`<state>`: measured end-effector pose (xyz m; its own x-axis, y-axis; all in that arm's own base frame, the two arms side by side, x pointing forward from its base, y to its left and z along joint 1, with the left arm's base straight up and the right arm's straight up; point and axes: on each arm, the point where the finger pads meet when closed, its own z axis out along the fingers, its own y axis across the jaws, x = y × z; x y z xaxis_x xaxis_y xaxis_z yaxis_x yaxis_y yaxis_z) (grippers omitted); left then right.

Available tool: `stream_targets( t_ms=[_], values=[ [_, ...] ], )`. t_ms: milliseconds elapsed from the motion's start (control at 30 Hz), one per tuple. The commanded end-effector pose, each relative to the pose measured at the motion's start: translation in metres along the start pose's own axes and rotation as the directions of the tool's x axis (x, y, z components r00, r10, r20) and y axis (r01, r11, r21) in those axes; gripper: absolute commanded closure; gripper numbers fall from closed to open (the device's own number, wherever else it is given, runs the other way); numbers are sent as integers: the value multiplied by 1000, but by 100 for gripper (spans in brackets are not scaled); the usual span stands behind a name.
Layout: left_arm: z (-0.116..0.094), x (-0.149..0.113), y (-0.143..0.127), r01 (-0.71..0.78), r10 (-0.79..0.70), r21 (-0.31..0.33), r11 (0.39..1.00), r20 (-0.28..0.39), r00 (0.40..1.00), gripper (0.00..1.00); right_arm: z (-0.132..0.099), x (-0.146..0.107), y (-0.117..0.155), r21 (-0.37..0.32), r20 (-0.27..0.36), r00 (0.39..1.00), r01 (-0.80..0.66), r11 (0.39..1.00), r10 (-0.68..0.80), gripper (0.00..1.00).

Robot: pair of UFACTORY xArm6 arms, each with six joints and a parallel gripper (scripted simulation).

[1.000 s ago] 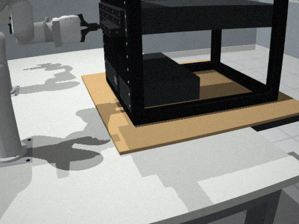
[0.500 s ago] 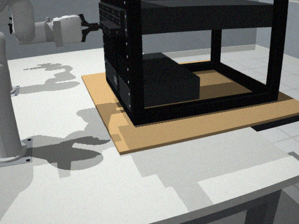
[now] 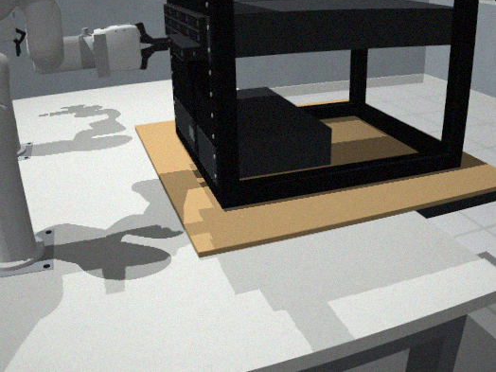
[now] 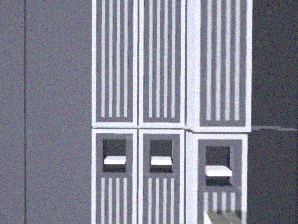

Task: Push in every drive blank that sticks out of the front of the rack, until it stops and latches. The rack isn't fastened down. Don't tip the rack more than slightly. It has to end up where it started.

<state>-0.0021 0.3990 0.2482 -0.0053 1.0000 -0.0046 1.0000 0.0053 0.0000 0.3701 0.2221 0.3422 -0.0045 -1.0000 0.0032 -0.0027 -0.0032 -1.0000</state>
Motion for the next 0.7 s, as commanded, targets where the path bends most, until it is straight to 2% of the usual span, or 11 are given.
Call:
stream_targets(
  t_ms=[0,333,667],
  values=[
    [-2,1,0,0,0,0,1000,-5,1000,0,3,-1,-2,3,0,1000,-3,1000,3,100],
    [-2,1,0,0,0,0,1000,-5,1000,0,18,-1,-2,3,0,1000,-3,1000,3,100],
    [-2,1,0,0,0,0,1000,-5,1000,0,20,-1,-2,3,0,1000,-3,1000,3,100]
  ],
)
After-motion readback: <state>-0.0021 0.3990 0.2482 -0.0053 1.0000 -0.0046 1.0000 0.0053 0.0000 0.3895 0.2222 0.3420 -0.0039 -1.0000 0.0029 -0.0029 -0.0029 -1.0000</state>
